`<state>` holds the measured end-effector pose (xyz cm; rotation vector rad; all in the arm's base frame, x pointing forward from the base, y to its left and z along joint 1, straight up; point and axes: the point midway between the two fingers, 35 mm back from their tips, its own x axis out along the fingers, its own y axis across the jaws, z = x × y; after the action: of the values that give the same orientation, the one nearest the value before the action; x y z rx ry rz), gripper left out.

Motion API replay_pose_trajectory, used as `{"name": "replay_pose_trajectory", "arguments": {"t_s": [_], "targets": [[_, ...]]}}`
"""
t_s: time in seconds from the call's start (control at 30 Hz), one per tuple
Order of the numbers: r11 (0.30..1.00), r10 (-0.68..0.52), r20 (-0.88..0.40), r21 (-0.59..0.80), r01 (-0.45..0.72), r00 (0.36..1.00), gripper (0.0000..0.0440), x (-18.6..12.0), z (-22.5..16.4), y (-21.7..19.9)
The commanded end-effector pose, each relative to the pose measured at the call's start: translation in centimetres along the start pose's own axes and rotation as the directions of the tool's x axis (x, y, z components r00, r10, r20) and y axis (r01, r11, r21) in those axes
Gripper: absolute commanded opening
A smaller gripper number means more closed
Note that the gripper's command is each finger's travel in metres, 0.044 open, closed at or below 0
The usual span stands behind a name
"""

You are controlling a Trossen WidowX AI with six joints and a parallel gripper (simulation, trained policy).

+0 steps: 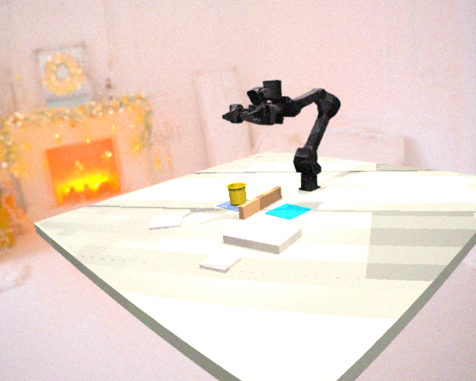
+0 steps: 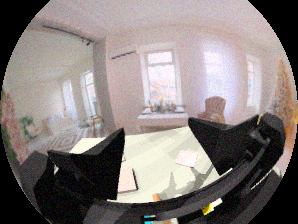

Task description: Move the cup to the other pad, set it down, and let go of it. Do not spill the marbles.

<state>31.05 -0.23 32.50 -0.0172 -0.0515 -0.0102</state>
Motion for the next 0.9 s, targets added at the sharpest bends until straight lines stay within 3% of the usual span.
{"name": "replay_pose_trajectory", "arguments": {"t_s": [0.0, 0.37, 0.87], "targets": [[1.0, -0.003, -0.006, 0.005, 0.003, 1.0, 0.0374, 0.0, -0.1, 0.0], [0.997, 0.003, -0.135, 0.076, 0.008, 0.991, 0.0096, 0.2, -1.8, 0.7], [0.983, 0.061, -0.347, 0.182, 0.003, 0.936, 0.0103, 0.9, -3.7, 2.8]]}}
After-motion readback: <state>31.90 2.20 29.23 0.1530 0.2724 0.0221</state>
